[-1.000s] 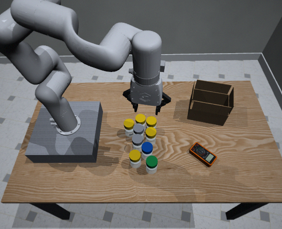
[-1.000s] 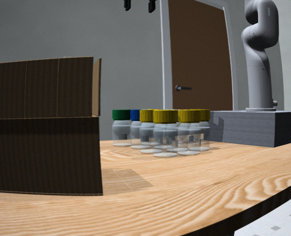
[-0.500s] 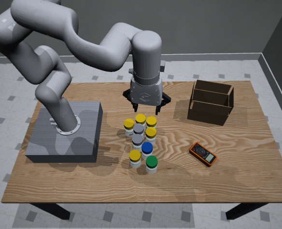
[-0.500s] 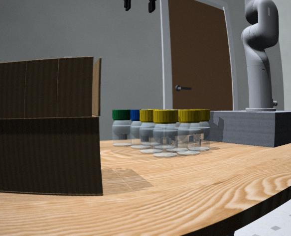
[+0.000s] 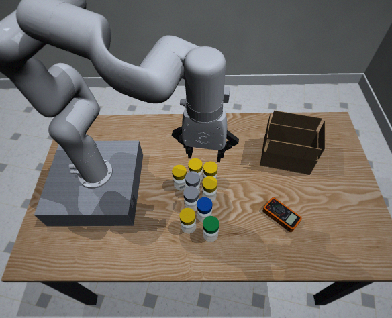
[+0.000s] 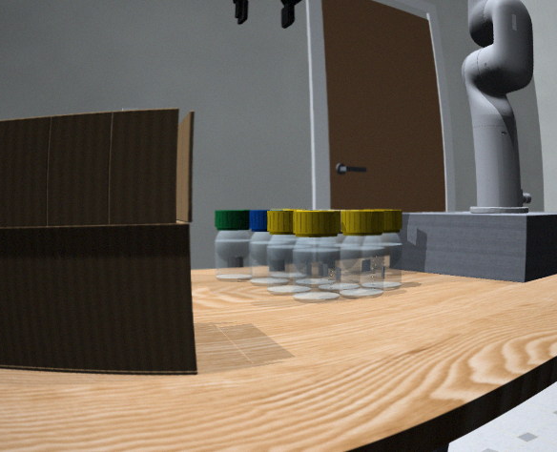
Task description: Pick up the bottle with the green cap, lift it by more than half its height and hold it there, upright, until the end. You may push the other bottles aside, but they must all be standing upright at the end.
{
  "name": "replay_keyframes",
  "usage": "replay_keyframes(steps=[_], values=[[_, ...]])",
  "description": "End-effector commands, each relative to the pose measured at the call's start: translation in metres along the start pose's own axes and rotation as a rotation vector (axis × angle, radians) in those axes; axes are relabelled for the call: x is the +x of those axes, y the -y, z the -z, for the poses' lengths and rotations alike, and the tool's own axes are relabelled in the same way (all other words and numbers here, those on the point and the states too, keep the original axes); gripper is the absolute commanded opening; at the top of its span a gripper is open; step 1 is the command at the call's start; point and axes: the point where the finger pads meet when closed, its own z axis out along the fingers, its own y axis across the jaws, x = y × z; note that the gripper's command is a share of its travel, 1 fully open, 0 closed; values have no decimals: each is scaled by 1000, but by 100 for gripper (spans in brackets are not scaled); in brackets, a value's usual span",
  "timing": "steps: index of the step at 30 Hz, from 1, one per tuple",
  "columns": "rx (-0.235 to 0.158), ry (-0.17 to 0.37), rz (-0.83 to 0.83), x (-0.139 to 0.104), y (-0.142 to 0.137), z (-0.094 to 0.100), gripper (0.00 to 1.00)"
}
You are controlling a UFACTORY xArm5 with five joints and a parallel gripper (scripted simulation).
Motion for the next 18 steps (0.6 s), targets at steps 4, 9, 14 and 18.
replay_keyframes(steps=[4, 9, 14, 18], values=[[-3, 6, 47, -8, -8, -14, 79], [-3, 6, 93, -17, -15, -29, 79], [-3, 7, 173, -32, -24, -56, 79], [-2, 7, 226, -41, -29, -75, 79]])
